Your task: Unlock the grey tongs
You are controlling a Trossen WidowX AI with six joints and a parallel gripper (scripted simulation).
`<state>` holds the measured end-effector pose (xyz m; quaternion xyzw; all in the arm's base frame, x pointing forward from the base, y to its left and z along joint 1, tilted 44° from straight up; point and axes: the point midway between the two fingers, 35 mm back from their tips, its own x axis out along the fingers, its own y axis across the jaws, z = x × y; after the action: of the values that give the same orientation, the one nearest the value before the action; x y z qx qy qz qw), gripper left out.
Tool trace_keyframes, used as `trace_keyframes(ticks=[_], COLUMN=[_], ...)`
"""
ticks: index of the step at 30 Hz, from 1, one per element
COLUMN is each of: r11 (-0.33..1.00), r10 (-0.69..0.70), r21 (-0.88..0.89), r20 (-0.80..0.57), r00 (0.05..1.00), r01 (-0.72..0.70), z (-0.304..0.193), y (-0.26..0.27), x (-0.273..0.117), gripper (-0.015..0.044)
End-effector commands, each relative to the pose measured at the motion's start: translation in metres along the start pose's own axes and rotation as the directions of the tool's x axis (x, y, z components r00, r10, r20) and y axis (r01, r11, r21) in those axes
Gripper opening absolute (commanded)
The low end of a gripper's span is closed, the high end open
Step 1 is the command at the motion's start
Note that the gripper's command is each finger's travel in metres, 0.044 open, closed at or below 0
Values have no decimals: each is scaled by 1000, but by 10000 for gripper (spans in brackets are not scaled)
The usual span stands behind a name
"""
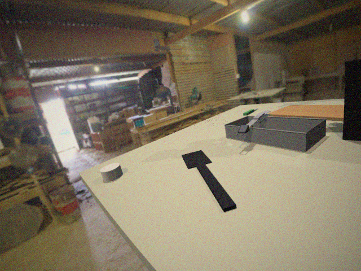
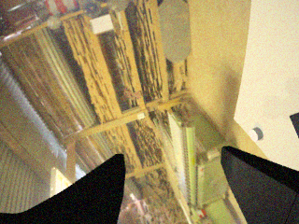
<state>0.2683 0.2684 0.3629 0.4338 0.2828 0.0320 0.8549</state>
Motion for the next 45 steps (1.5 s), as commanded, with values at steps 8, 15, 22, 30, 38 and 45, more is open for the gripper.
trace_keyframes(ticks=[8,15,22,30,38,45], r11=[632,202,-236,-618,-751,-722], r10=[-262,-373,-472,-571,-655,-684], r21=[-734,-947,-965,-764,-387,-206], r20=[102,162,213,277,336,360], r00=[960,913,855,773,677,635], r01=[250,250,110,-183,-535,-661], z=[-42,-57,-69,-77,-82,-83], y=[-92,-154,-222,-305,-390,-424], x=[124,172,204,224,224,218], gripper=[260,260,260,260,260,260])
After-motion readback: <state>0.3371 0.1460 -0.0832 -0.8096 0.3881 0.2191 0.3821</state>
